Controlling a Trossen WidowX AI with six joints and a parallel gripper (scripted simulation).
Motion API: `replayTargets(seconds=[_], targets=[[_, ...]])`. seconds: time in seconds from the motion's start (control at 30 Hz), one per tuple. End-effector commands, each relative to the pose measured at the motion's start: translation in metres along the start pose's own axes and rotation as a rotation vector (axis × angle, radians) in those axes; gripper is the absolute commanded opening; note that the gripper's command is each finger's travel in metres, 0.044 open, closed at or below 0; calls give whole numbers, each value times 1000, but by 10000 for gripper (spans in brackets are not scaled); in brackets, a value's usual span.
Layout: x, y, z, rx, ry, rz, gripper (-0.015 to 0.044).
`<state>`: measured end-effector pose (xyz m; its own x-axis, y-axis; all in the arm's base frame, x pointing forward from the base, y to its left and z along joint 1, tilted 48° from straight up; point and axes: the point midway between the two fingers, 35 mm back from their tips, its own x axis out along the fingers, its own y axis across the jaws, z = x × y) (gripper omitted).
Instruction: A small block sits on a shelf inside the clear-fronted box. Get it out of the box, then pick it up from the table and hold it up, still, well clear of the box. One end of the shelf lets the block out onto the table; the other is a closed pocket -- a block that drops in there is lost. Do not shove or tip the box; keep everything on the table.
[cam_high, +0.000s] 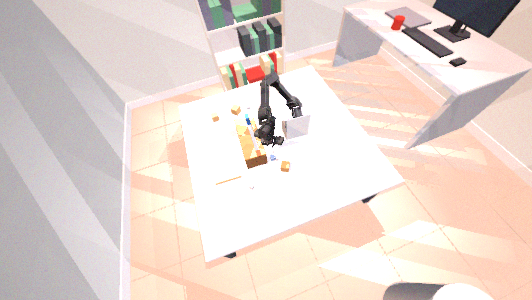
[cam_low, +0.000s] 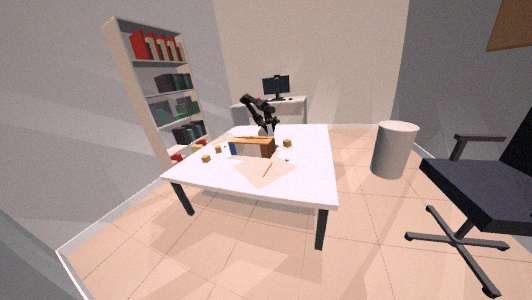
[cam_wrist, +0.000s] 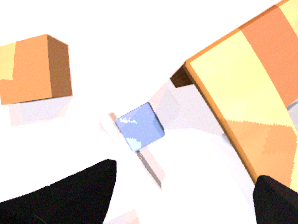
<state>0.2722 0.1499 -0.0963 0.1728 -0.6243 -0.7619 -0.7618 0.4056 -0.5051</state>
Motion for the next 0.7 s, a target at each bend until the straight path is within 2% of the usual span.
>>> replayTargets(seconds=[0.0, 0.67], targets=[[-5, 11, 5, -918, 39, -129, 285], [-9, 23, 9, -1954, 203, -203, 285]])
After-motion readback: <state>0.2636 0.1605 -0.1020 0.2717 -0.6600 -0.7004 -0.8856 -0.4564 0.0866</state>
